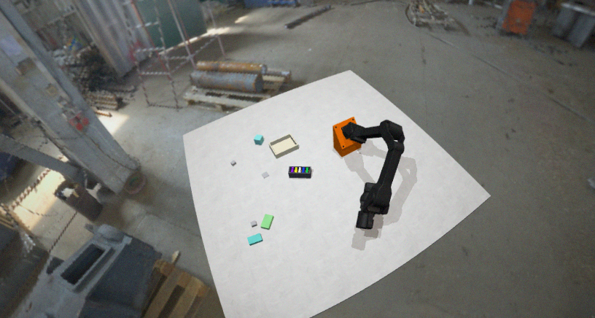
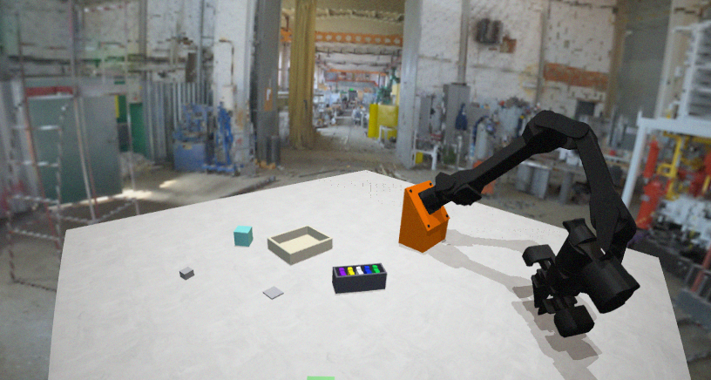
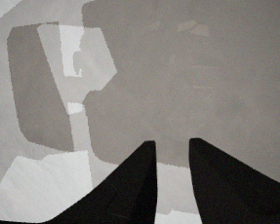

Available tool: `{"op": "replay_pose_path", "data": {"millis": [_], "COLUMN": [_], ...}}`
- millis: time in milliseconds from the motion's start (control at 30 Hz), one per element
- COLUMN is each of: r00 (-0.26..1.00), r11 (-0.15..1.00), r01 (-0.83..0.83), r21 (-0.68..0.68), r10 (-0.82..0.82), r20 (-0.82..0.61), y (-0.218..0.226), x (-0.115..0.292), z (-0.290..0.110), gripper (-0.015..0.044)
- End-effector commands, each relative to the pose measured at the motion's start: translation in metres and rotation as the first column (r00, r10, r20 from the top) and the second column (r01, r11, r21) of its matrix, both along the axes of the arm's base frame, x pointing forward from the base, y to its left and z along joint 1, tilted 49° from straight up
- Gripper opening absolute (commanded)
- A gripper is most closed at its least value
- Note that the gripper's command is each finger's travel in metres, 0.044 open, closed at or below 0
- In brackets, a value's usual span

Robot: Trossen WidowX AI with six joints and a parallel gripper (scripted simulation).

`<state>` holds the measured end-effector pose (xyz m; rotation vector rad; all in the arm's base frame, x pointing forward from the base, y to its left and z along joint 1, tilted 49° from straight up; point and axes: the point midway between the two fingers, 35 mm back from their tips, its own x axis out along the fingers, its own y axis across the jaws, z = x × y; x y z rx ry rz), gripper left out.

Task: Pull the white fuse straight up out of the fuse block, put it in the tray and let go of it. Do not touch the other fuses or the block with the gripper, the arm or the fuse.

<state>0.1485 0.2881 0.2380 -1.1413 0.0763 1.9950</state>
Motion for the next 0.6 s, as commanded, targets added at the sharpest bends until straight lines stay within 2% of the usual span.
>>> {"op": "replay_pose_path", "data": {"millis": [0, 133, 267, 400, 567], "r00": [0.972, 0.883, 0.744, 0.58, 0.336], "r11": [0.977, 0.908, 0.806, 0.693, 0.533], "r01": [0.202, 0.392, 0.548, 0.663, 0.769], "r21": [-0.068, -0.148, -0.222, -0.283, -0.354], "r10": [-0.209, -0.417, -0.591, -0.714, -0.807], "r20": [-0.107, -0.214, -0.31, -0.392, -0.485], "y": [-0.026, -0.066, -0.116, -0.168, -0.234], "x": [0.05, 0.097, 0.131, 0.15, 0.156], "z": [-0.035, -0.075, -0.113, -0.147, -0.187], "gripper": [0.0064, 0.0064, 0.0064, 0.0064, 0.0064]}}
